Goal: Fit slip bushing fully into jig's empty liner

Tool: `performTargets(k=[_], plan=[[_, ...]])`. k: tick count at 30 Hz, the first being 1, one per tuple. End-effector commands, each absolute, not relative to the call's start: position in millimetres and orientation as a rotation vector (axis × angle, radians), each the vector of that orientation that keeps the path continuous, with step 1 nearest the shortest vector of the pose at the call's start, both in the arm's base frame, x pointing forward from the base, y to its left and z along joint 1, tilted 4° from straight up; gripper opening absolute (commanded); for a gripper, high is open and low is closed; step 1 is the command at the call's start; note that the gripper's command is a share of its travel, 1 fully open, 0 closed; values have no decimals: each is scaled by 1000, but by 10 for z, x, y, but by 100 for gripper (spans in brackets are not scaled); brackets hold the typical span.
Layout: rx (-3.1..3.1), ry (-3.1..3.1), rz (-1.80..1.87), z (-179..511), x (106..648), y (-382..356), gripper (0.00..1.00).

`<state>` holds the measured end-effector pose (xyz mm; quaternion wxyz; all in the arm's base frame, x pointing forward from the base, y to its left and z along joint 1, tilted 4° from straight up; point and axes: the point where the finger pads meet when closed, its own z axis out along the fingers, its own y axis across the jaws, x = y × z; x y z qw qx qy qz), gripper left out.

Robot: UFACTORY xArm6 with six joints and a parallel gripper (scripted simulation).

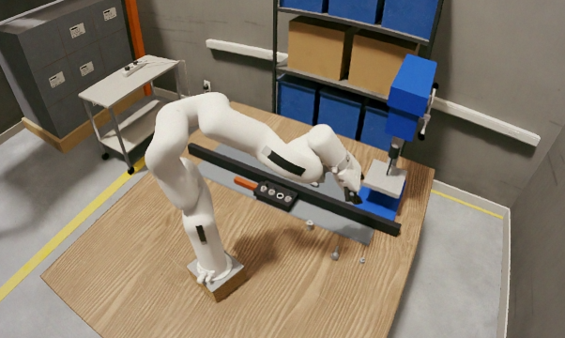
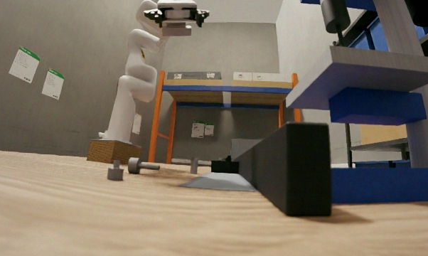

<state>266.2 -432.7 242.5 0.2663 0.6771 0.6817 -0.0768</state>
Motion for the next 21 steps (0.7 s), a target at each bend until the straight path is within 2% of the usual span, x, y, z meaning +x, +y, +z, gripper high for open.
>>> performTargets(k=[1,18,21], plan=[[1825,1837,-209,2447,2667,-4336,100],[1831,1839,-203,2422,2680,-4322,100],[2058,1910,-31,1833,2948,-3892,100]])
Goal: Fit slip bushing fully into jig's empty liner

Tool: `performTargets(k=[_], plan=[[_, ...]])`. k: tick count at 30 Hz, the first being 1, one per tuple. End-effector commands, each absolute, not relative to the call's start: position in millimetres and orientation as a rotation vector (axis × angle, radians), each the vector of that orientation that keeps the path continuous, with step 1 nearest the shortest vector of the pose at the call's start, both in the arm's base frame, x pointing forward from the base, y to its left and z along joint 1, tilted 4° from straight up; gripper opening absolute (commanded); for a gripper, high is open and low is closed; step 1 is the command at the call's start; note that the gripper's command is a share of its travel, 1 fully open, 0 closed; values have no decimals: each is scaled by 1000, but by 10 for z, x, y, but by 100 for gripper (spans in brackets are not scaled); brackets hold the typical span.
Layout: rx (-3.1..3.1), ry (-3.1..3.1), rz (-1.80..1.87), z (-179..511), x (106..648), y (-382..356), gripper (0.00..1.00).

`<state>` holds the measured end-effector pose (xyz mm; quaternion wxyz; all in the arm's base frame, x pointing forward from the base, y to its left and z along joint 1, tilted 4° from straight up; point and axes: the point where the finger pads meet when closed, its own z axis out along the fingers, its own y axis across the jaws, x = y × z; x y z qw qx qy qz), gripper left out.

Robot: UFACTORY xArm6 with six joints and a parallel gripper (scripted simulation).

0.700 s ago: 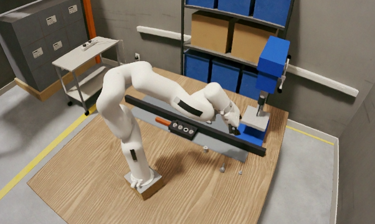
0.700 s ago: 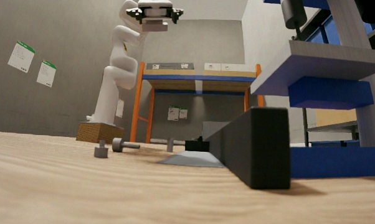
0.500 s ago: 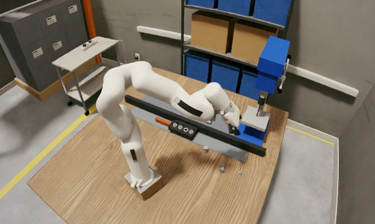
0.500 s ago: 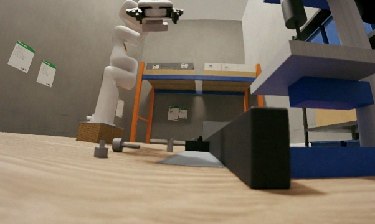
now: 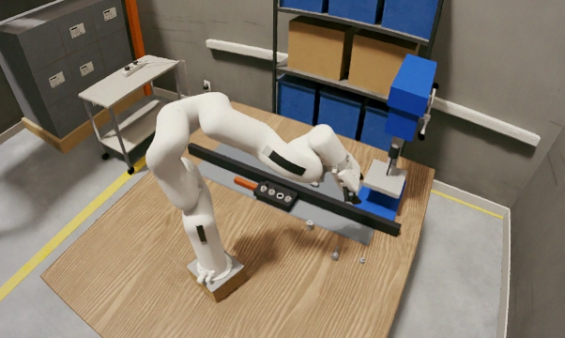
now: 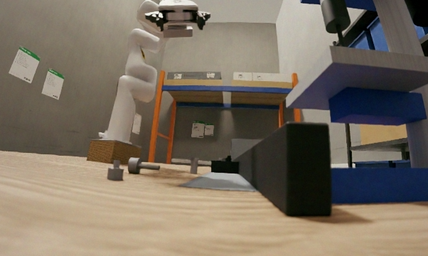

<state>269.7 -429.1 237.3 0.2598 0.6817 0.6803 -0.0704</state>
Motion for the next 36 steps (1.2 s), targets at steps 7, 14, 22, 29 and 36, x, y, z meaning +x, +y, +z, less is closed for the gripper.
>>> performTargets(k=[7,14,22,29,36], plan=[[2308,1978,76,1314,3089,-3359,100],[2440,2008,97,762,3247,-2821,100],[2447,2009,98,582,3318,-2669,100],[2447,2009,98,582,3318,-2669,100],[2447,2009,98,582,3318,-2669,100]])
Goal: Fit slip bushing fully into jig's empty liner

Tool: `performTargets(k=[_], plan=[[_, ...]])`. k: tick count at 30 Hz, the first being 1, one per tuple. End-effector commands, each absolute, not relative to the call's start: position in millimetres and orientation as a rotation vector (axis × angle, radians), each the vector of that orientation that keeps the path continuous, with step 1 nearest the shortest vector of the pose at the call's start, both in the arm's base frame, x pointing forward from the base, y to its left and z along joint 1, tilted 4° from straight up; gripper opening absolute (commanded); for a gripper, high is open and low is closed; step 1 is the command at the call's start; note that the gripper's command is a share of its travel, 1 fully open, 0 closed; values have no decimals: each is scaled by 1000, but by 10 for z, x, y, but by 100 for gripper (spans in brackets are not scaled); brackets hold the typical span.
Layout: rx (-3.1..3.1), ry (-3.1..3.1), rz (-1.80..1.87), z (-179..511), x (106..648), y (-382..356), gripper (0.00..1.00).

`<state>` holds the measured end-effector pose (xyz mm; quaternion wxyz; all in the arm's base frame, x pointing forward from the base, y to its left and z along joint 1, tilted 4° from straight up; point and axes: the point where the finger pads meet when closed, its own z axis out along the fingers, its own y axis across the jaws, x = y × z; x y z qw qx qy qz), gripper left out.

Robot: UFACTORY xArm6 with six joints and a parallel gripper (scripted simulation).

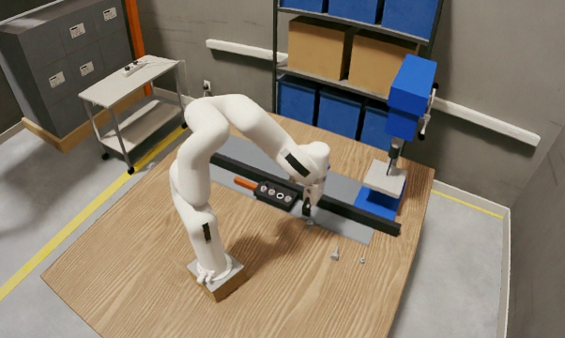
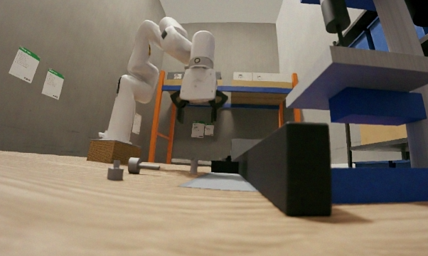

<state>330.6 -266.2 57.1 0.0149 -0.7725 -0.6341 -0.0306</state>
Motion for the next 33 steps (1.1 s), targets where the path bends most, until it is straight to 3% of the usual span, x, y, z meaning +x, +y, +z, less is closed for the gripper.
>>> performTargets(k=[1,11,33], plan=[[-2407,-1976,-96,582,3318,-2669,100],[-2526,-1814,-94,550,3320,-2671,100],[-3038,-455,-105,222,3332,-2678,100]])
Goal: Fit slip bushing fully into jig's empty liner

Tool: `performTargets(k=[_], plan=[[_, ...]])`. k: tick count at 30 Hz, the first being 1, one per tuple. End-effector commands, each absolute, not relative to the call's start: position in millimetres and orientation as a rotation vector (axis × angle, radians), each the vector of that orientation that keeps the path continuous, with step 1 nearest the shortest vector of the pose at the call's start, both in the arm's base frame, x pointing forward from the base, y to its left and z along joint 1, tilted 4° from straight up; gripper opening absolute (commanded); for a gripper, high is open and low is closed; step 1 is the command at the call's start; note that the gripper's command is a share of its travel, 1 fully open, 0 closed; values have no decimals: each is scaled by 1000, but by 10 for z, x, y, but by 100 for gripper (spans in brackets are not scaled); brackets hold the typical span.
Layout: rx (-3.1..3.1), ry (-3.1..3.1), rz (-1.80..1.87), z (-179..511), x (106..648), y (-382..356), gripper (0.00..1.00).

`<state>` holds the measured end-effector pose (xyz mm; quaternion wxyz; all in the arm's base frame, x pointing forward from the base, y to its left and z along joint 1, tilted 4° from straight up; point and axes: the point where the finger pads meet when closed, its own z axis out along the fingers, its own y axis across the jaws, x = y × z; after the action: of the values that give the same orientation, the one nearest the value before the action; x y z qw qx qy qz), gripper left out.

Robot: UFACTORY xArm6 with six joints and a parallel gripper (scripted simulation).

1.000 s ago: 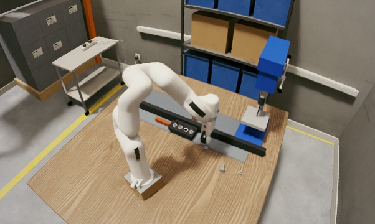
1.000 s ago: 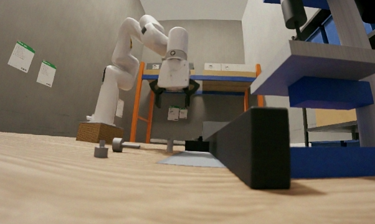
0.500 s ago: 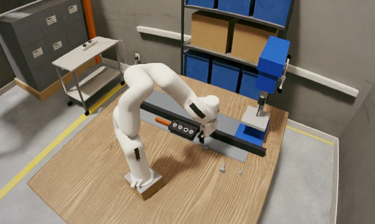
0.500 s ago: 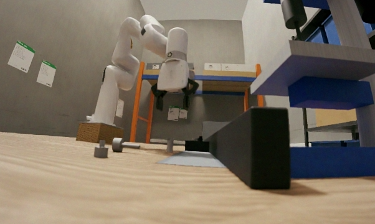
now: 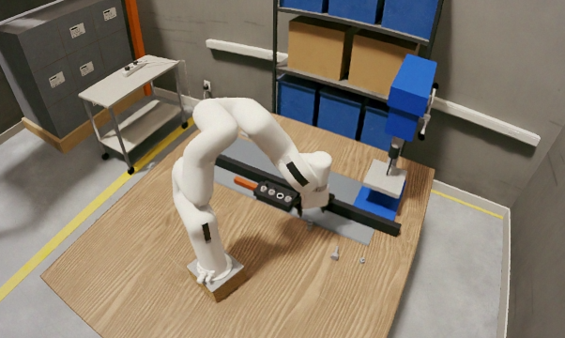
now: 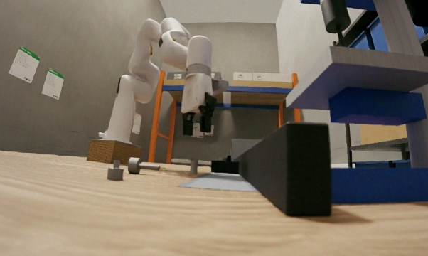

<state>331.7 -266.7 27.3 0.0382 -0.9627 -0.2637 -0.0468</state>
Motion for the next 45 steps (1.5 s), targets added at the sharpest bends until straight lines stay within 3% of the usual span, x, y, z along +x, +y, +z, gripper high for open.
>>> performTargets(k=[1,7,8,13,45], plan=[[-3045,-393,-104,215,3332,-2678,100],[-3066,-22,-87,200,3332,-2678,100],[-3067,38,-81,200,3332,-2678,50],[-3063,300,-37,200,3332,-2678,50],[-3063,300,-37,199,3332,-2677,50]])
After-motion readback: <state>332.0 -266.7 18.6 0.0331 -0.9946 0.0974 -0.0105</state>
